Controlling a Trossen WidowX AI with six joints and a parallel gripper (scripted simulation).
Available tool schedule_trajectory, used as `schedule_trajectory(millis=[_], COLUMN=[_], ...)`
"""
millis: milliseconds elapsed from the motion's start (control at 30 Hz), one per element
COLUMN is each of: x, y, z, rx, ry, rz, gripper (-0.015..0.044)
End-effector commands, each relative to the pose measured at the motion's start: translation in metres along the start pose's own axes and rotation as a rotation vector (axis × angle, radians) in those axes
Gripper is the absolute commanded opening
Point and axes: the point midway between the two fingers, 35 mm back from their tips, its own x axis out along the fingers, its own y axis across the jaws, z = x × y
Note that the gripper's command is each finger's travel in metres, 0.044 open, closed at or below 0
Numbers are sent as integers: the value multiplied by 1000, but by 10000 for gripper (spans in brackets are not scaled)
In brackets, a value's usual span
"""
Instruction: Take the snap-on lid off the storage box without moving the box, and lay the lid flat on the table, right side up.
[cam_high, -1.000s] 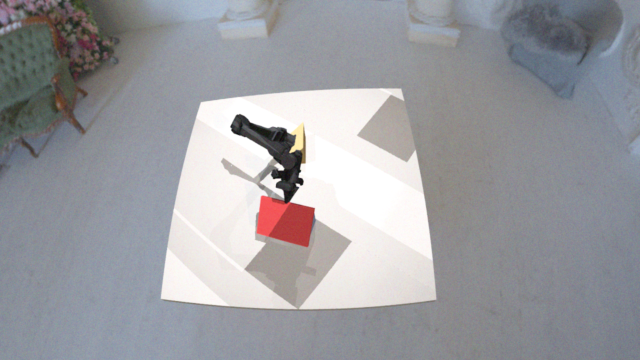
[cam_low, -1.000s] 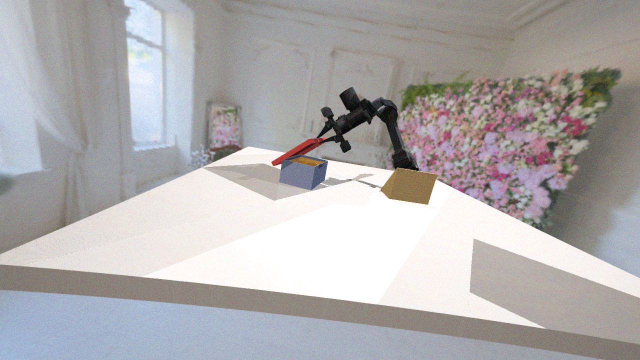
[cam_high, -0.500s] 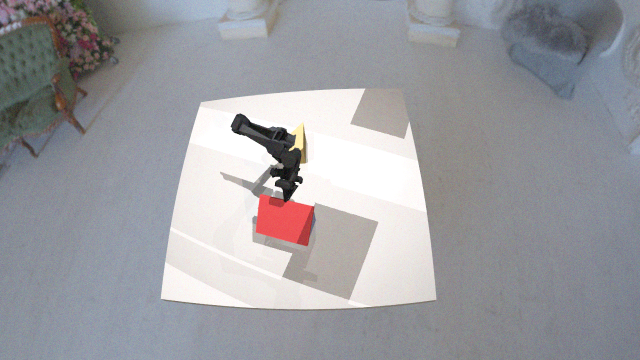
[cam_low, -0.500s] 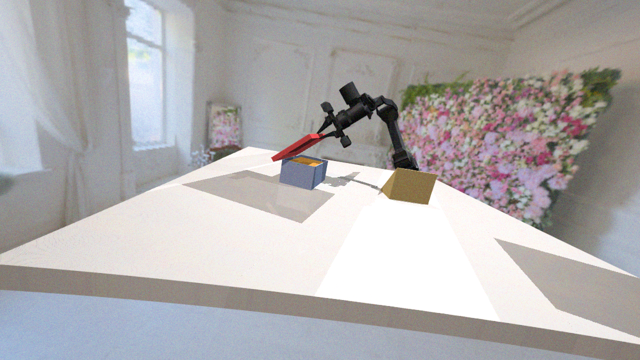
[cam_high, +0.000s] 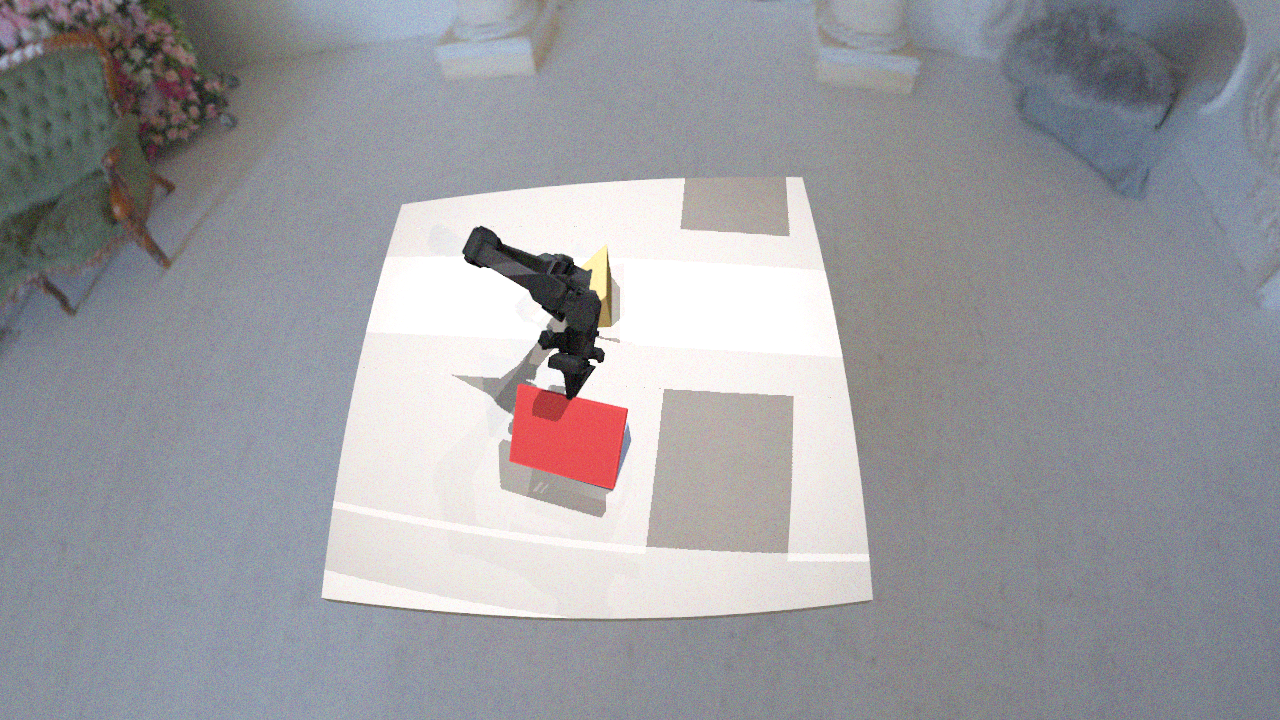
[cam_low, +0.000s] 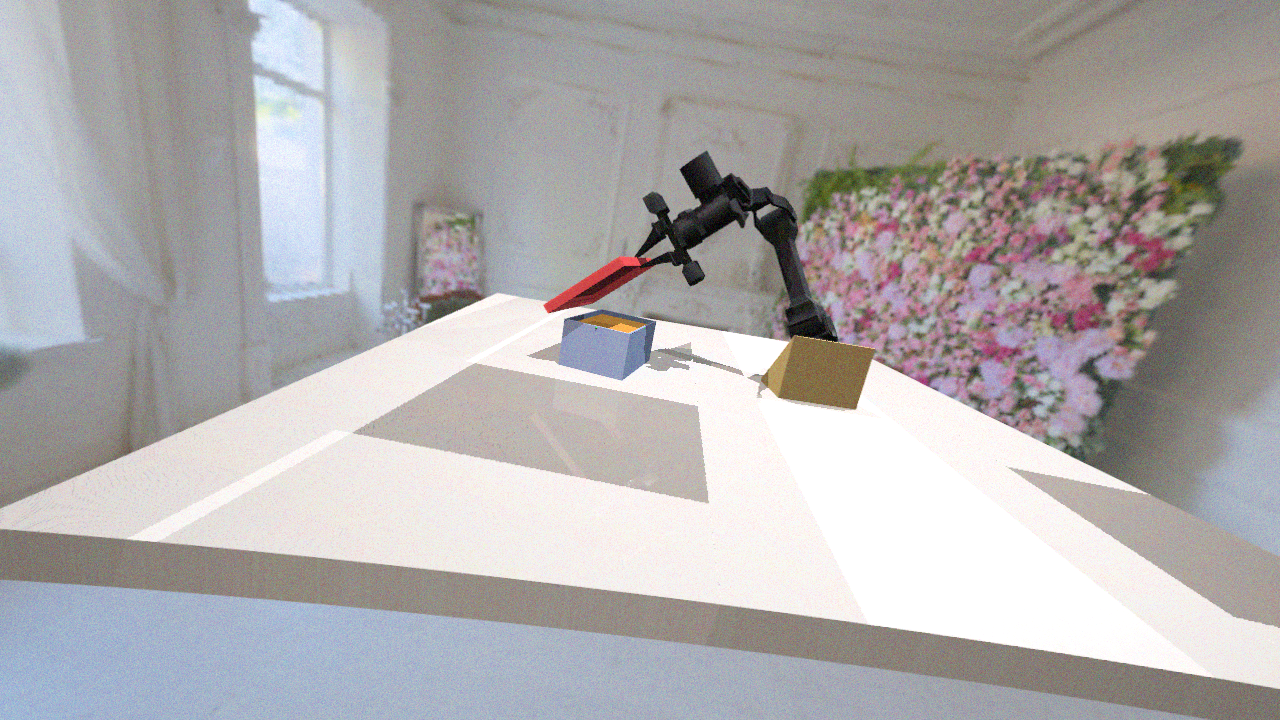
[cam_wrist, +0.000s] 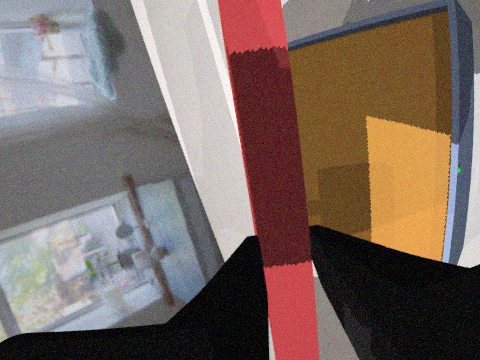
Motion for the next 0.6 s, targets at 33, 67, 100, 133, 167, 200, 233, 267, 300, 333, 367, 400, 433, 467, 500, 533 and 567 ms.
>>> schedule_trajectory(millis=[33,67,100,133,167,200,233,267,300,333,367,400,433,467,500,533,567], x=[-7,-8,-8,-9,-10,-11,-12,-13,-14,-14,-15,-16,-17,-18,-19,-19,-19], y=[8,9,10,11,12,13,14,15,16,17,18,19,20,21,22,23,23], z=[0,0,0,0,0,0,0,0,0,0,0,0,0,0,0,0,0], rx=[9,9,9,9,9,9,9,9,9,9,9,9,9,9,9,9,9], ry=[-2,-2,-2,-2,-2,-2,-2,-2,-2,-2,-2,-1,-1,-1,-1,-1,-1], rz=[9,9,8,8,8,8,8,8,8,8,8,8,8,8,8,8,8], gripper=[0,0,0,0,0,0,0,0,0,0,0,0,0,0,0,0,0])
